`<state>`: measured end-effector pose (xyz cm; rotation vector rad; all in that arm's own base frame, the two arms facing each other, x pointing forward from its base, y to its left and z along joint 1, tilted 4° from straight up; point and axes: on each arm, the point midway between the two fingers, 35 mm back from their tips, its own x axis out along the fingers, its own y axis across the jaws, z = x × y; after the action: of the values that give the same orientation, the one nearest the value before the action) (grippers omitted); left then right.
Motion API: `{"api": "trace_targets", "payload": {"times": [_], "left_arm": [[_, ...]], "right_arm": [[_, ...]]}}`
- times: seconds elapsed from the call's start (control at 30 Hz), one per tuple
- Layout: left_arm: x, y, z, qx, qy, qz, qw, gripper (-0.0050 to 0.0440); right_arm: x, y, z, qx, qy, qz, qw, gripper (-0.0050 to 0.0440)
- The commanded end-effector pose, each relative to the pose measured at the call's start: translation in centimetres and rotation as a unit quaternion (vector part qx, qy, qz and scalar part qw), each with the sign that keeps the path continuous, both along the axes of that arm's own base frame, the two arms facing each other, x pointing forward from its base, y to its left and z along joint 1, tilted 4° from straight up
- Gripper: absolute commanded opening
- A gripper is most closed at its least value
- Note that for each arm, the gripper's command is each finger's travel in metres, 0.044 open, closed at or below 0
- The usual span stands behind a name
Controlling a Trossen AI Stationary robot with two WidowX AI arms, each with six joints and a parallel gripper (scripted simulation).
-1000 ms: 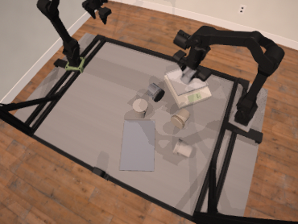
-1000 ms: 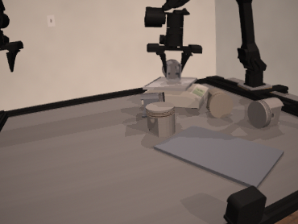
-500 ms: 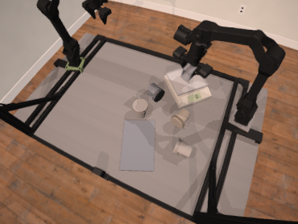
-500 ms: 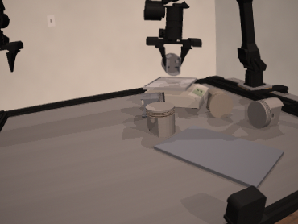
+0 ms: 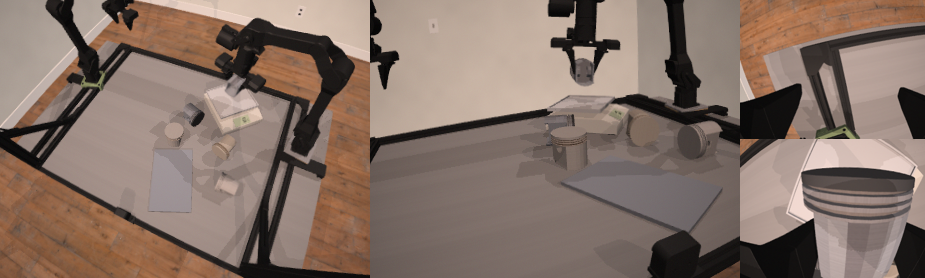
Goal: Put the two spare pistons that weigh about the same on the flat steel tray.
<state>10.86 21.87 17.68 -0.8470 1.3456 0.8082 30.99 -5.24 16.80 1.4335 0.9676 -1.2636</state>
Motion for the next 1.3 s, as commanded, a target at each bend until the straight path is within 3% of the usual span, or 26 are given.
{"api": "trace_targets", "payload": {"times": [0.0,0.47,0.73,1.27], "left_arm": [[0.0,0.0,0.0,-0.001,-0.001,-0.001,1.000,0.0440],[0.0,0.0,0.0,-0.001,-0.001,-0.001,1.000,0.0440],[0.0,0.0,0.0,-0.001,-0.001,-0.001,1.000,0.0440],[0.0,0.0,0.0,-0.001,-0.001,-0.001,1.000,0.0440]], "right_arm": [[0.2,-0.1,1.4,-0.004,-0.011,0.001,1.000,0.0158],[0.4,-0.1,2.2,-0.006,-0.022,0.002,1.000,0.0158],[-3.6,-0.2,2.1,-0.016,-0.014,0.108,0.994,0.0158],[-3.6,-0.2,2.1,-0.033,0.002,0.289,0.957,0.0158]]}}
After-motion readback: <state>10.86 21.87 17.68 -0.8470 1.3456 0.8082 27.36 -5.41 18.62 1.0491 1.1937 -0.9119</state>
